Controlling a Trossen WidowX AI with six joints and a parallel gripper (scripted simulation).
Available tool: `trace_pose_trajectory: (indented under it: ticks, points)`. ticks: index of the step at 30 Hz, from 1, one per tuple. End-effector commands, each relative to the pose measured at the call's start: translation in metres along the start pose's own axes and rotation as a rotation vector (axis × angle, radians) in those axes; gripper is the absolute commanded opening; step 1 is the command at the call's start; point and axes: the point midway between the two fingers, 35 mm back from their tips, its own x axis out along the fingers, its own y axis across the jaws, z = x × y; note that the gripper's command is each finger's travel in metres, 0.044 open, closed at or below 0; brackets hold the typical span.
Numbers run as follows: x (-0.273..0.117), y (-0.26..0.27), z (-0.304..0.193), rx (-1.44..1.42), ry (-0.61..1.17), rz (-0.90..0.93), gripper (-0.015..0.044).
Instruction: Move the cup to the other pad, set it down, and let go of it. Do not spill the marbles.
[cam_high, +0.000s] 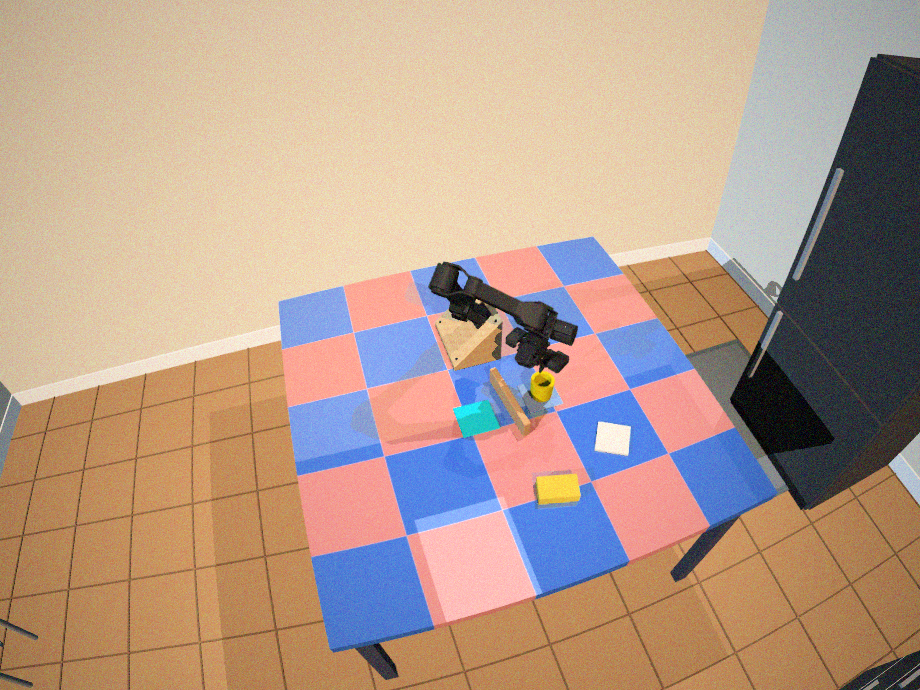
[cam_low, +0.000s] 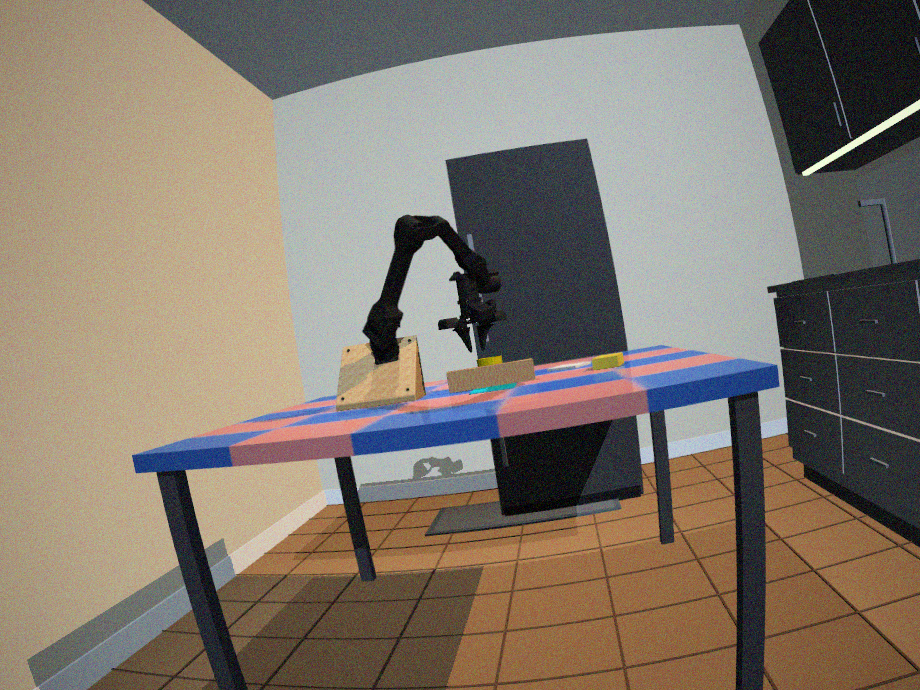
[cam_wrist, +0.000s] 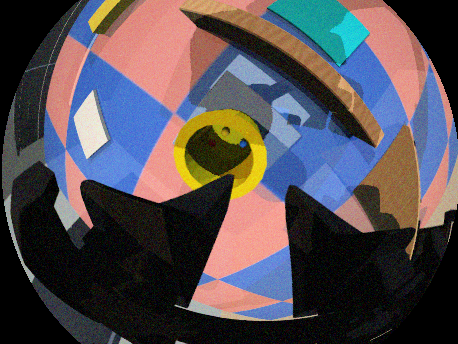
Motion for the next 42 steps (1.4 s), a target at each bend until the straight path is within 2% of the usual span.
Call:
trace_pose_trajectory:
  ticks: [1, 42]
  points:
    - [-0.001, 0.001, 0.001, 0.028, -0.027, -0.01, 0.0167]
    - [0.059, 0.0, 0.002, 0.028, -0.029, -0.01, 0.0167]
